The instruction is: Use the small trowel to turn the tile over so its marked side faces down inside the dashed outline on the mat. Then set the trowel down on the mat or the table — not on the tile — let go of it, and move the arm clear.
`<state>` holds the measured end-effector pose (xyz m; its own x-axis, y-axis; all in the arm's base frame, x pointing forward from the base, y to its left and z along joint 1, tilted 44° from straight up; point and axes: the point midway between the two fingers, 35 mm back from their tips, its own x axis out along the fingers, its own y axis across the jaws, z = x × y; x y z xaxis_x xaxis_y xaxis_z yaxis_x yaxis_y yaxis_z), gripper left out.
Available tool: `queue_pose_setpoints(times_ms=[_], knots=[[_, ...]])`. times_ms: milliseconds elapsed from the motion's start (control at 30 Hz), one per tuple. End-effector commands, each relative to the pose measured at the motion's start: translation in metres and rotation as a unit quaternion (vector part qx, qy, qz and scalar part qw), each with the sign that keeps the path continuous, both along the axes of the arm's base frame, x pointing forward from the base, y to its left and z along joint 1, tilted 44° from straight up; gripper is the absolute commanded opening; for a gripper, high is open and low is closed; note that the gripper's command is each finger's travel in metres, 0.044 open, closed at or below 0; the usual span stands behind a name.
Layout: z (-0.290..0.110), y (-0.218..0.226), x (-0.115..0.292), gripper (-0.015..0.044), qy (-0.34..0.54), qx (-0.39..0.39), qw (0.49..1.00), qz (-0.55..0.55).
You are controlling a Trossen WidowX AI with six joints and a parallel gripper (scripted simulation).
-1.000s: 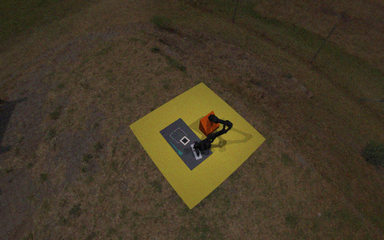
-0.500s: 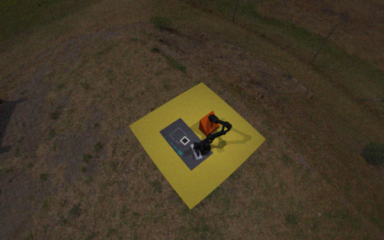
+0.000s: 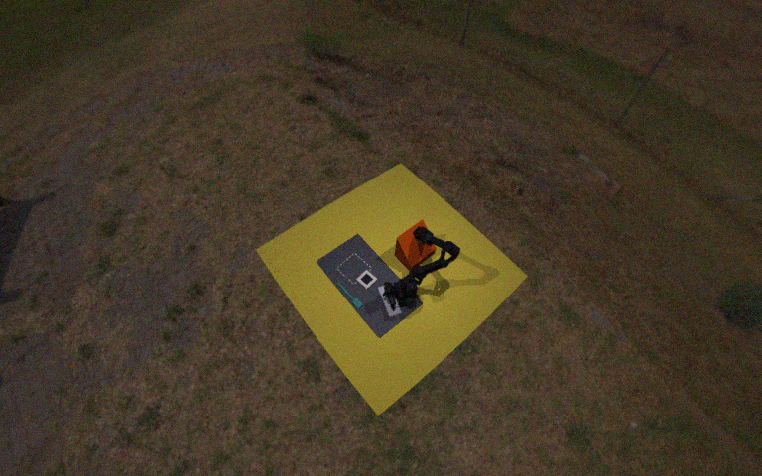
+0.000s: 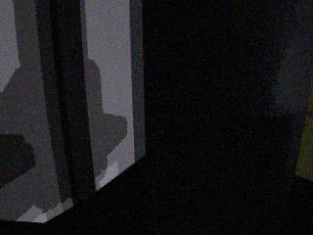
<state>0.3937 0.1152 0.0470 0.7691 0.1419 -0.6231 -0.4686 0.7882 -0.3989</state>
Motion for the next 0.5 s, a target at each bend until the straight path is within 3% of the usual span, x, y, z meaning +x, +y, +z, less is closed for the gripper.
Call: queue_pose_setpoints(times_ms=[0,100,467], knots=[[-0.003,-0.001,0.000,0.0035,0.003,-0.003,1.000,0.000],[-0.003,-0.001,0.000,0.0000,0.003,-0.003,1.000,0.000],[0.028,-0.028,-0.003,0.0000,0.001,-0.002,1.000,0.000]])
